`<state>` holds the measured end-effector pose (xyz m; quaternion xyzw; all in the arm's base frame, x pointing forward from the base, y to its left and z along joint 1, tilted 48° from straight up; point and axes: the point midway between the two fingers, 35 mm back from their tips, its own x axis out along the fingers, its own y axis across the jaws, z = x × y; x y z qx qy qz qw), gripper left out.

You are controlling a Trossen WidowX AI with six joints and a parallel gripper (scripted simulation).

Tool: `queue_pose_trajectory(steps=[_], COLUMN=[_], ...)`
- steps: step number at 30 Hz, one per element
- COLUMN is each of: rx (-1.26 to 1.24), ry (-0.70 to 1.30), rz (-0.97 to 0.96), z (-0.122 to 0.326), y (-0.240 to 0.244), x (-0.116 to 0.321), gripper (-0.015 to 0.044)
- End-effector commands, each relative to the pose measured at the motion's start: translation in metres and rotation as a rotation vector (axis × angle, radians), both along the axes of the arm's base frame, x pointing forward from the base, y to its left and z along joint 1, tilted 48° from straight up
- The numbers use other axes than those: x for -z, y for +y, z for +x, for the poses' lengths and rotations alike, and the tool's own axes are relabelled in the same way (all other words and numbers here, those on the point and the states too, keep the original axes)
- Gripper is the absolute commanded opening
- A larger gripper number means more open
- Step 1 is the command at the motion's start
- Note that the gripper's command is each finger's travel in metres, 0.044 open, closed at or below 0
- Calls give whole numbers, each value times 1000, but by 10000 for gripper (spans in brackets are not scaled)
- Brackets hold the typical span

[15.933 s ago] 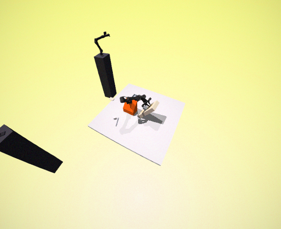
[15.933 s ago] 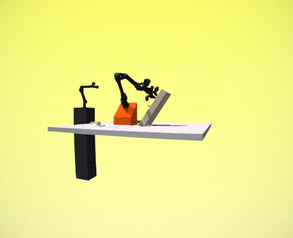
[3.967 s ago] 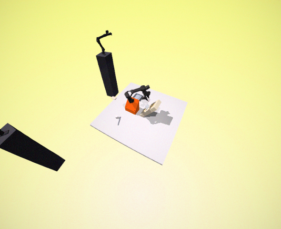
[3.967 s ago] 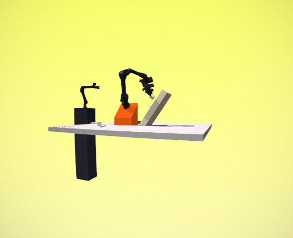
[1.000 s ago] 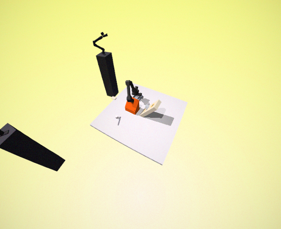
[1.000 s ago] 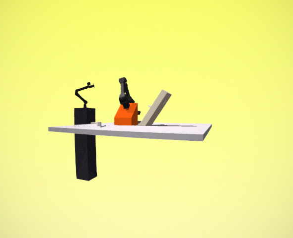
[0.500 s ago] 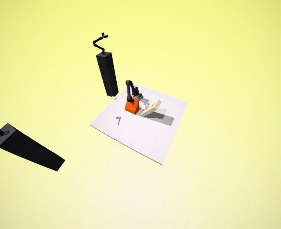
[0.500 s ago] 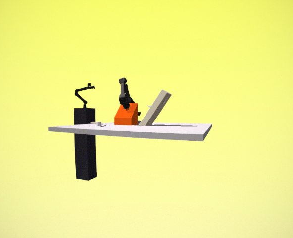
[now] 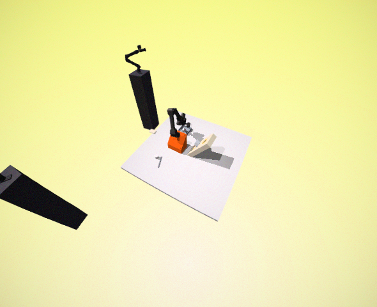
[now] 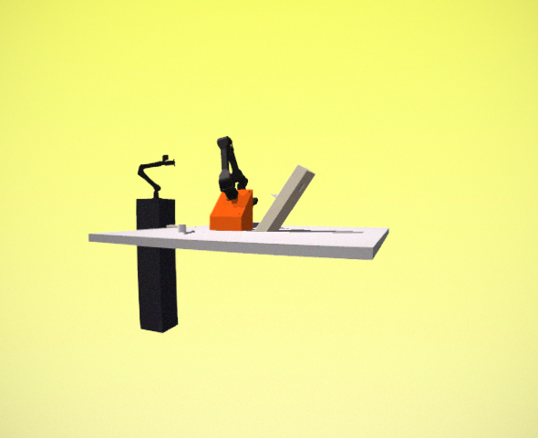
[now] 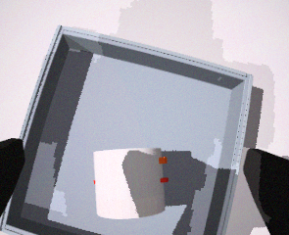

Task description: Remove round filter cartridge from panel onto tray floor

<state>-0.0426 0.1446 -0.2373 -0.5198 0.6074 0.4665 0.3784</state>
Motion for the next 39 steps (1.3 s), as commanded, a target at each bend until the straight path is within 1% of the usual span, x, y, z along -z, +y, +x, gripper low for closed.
queue_pose_trajectory(steps=[1, 2, 39], rx=[-5, 2, 2], ry=[-4, 1, 1], rz=[14, 14, 14], z=[3, 1, 1], y=[16, 8, 8], x=[-11, -4, -4], gripper=[440, 440, 440])
